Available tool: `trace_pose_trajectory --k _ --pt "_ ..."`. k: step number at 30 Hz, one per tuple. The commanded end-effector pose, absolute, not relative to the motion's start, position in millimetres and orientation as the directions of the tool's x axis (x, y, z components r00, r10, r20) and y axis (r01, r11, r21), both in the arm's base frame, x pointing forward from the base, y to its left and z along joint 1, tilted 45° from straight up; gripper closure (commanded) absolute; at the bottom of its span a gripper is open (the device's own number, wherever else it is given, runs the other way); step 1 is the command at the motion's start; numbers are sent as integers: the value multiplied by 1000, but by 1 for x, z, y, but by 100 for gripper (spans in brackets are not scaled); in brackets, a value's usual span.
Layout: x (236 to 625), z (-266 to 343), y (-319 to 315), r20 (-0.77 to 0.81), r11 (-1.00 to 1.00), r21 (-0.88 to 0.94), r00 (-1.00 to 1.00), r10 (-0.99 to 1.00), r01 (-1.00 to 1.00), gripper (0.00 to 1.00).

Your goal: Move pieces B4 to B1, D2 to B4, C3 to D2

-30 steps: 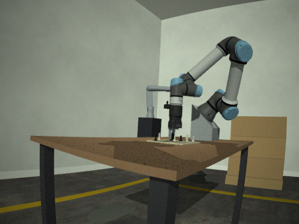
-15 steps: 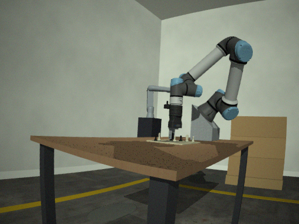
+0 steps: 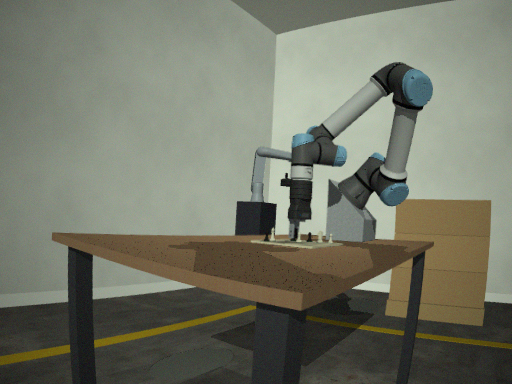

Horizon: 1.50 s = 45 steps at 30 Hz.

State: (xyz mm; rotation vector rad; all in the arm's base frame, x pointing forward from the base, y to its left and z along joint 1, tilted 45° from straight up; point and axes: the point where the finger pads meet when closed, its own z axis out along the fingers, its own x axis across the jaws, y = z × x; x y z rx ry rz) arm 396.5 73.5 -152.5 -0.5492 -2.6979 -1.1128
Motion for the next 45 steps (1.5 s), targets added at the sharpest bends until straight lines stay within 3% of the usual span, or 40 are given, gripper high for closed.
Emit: trace_pose_trajectory --k 1,26,41,45 --pt "397 -152 73 292 653 644 -917 270 397 100" --pt "398 -86 7 292 653 644 -917 270 397 100" --pt "399 -81 3 291 654 645 -918 269 396 100" --pt "427 -66 17 212 683 672 -958 192 285 100"
